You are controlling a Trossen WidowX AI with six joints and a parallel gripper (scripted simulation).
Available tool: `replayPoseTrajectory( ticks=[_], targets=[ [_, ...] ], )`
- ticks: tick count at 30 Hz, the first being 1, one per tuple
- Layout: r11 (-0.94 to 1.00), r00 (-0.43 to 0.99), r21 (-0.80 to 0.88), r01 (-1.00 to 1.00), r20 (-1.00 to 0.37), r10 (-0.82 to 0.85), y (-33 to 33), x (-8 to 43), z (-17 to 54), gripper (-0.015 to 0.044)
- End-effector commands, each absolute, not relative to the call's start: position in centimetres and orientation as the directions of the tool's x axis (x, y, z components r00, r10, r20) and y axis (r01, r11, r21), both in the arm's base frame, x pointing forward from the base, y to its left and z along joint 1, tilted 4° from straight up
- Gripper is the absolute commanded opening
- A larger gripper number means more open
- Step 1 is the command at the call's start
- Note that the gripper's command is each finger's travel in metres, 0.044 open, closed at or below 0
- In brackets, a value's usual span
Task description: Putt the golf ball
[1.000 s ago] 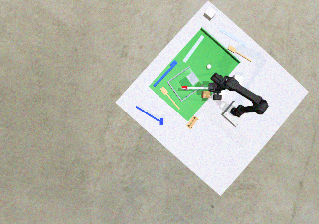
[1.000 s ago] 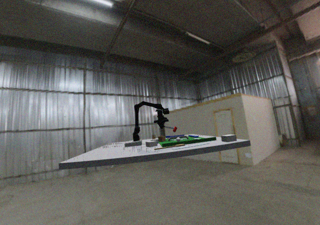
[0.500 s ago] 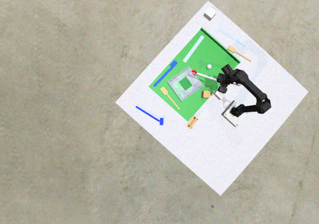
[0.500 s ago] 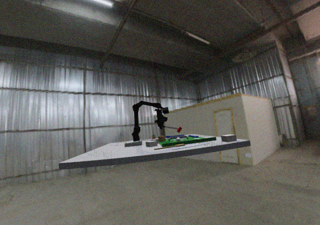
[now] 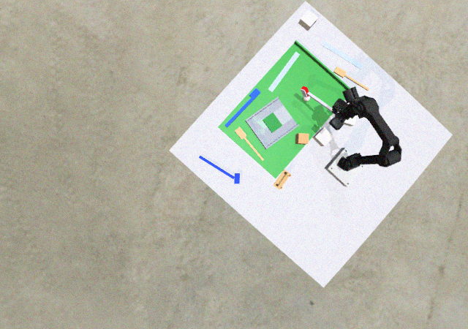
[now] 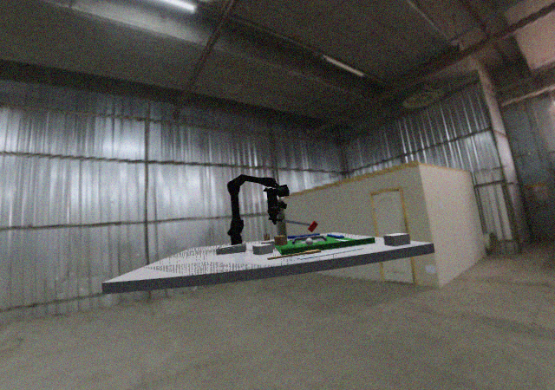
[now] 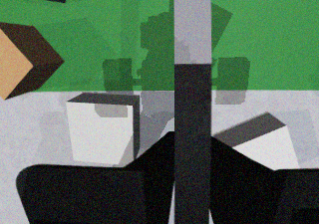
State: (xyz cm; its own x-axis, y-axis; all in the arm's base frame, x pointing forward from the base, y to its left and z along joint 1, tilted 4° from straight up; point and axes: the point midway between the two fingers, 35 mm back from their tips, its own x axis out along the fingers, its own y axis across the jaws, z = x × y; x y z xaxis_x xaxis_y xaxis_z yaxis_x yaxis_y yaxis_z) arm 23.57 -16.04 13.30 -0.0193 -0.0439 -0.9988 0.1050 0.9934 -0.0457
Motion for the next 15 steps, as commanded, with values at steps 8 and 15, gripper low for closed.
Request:
replayPoseTrajectory(
  ticks=[8,15],
  targets=[
    [0.946,-0.032,-0.065,0.317,-0.998,-0.058,-19.5,20.0,13.6,0.0000],
    [0.946,-0.032,-0.065,0.317,-0.998,-0.058,-19.6,20.0,12.7,0.0000]
  ],
)
